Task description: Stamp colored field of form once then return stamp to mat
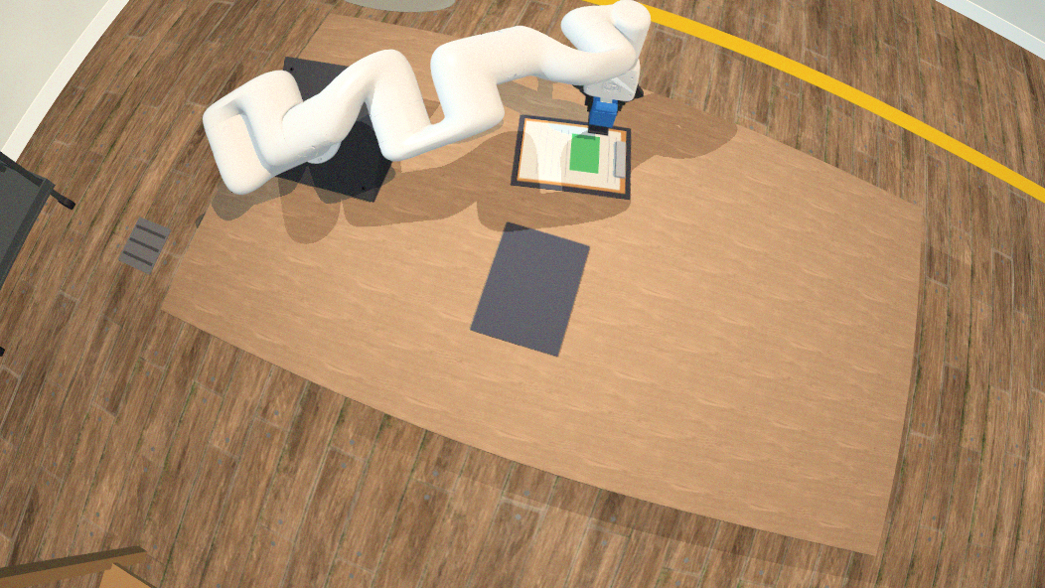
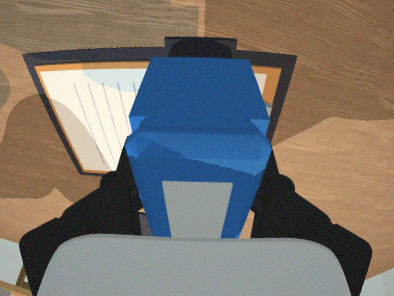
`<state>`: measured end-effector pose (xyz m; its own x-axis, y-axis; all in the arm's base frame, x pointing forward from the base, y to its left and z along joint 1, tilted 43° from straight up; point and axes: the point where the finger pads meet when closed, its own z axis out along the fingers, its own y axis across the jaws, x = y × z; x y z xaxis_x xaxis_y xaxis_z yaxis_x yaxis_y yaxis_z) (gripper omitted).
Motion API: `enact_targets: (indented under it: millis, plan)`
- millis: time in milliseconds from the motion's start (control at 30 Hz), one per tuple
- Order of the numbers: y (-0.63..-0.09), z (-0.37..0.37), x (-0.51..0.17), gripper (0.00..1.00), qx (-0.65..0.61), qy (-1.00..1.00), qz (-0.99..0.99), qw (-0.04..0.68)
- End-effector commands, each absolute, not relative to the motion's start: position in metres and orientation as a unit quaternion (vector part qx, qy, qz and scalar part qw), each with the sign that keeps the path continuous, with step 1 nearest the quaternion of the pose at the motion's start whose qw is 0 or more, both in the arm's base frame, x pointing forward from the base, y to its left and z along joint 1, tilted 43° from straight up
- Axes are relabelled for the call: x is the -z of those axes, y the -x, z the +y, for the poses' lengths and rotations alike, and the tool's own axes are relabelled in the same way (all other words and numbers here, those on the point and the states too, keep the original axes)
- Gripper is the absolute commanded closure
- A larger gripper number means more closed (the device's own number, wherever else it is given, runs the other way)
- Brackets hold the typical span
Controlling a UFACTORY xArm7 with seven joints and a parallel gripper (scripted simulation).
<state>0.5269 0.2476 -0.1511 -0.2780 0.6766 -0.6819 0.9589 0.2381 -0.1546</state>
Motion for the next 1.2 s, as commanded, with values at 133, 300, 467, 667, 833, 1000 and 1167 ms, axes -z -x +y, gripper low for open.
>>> enact_targets:
  millis: [133,300,467,667,833,1000,1167]
  plan:
    - [-0.526,0.217,0.114,0.69,0.267,-0.546,0.754,0.250]
    - [-0.525,0.202,0.099,0.69,0.267,-0.546,0.754,0.250]
    - [-0.525,0.199,0.096,0.69,0.267,-0.546,0.754,0.250]
    - [-0.525,0.199,0.096,0.69,0.267,-0.546,0.754,0.250]
    - [-0.525,0.199,0.096,0.69,0.267,-0.546,0.754,0.250]
    - [-0.525,0.196,0.099,0.69,0.267,-0.546,0.754,0.250]
    - [-0.526,0.189,0.106,0.69,0.267,-0.546,0.754,0.250]
